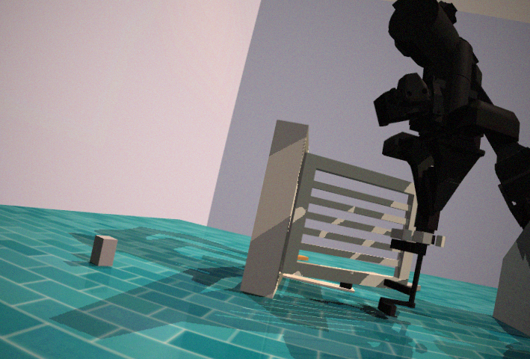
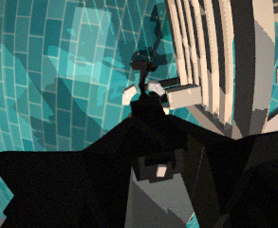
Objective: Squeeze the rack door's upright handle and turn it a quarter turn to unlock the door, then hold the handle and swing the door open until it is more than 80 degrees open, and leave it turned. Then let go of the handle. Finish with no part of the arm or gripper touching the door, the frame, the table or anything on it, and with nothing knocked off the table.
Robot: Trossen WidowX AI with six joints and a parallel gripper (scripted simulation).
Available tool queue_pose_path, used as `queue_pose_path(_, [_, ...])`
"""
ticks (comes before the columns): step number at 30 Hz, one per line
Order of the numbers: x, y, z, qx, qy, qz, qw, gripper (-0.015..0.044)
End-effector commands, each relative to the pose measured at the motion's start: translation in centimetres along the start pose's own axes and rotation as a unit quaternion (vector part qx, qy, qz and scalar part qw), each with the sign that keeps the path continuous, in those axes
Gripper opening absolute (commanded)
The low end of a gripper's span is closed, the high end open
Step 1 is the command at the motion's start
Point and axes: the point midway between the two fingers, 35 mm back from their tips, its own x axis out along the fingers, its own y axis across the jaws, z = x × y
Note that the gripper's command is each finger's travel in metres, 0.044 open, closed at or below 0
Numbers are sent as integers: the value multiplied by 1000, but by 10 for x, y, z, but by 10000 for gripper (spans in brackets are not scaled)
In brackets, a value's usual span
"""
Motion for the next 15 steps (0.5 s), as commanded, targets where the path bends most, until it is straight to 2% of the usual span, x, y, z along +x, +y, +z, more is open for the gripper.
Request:
queue_pose_path(1, [0, 9, 2, 43, 0, 1, 999, 11])
queue_pose_path(15, [-1, 41, 14, 157, 0, 2, 988, 11])
